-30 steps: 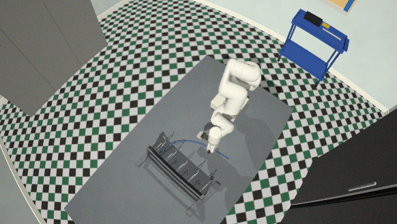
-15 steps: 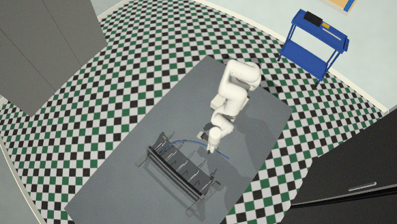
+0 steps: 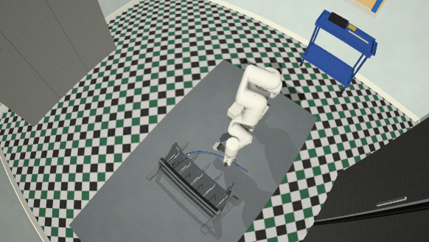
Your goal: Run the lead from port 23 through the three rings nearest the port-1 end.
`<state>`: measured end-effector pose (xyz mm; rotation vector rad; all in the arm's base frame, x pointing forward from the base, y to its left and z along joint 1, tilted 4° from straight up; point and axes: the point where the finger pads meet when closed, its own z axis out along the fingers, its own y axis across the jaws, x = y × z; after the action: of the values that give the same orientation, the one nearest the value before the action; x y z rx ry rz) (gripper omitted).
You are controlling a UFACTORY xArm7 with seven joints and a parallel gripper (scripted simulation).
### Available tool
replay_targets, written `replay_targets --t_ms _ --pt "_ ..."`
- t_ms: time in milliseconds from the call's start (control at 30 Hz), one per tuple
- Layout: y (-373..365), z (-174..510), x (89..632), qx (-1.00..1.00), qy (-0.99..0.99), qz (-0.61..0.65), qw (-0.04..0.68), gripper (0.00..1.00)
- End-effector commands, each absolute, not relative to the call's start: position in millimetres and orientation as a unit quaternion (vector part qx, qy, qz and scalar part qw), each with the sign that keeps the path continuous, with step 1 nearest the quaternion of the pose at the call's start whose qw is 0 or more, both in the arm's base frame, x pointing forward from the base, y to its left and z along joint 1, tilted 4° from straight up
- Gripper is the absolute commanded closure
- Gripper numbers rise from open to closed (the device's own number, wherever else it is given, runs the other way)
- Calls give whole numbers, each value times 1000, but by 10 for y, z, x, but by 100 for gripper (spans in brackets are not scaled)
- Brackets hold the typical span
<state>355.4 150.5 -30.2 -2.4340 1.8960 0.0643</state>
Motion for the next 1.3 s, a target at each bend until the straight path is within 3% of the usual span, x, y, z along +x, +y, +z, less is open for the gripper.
replay_targets --t_ms 0,633,667,1267 --pt "1510 -294 3567 -788 614 20 29 67" --pt "1510 -296 3567 -788 614 20 29 67" --pt "1510 -296 3567 -788 614 20 29 100" --pt "1510 -296 3567 -788 614 20 29 100"
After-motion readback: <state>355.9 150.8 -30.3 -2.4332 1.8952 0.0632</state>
